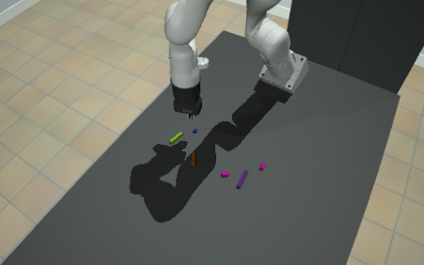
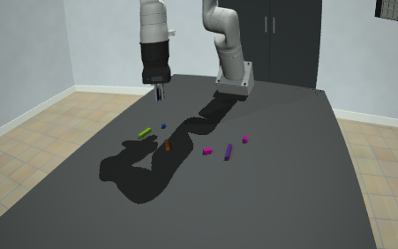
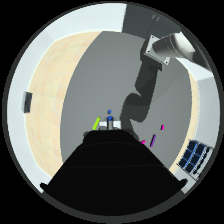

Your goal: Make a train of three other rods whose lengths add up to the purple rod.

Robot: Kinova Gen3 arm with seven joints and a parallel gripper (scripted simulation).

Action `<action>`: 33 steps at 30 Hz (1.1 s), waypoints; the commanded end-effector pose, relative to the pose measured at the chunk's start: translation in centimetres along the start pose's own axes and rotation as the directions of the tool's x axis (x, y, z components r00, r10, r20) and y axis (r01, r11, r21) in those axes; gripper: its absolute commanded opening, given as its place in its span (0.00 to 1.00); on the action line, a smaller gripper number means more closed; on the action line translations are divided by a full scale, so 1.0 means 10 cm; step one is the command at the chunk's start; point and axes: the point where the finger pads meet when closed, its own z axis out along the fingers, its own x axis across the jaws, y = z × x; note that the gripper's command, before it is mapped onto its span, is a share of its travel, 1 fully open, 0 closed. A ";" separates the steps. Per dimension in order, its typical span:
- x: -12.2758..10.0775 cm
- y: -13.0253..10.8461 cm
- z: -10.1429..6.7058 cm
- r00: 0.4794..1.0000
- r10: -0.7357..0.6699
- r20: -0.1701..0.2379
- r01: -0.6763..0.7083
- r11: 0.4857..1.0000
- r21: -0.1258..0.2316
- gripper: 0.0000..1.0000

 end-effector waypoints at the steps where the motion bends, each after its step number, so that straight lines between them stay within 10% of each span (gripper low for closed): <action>1: 0.00 0.00 0.01 1.000 0.000 -0.002 0.000 1.000 0.000 0.24; 33: -0.01 -0.01 0.54 1.000 0.001 -0.004 -0.001 1.000 -0.001 0.24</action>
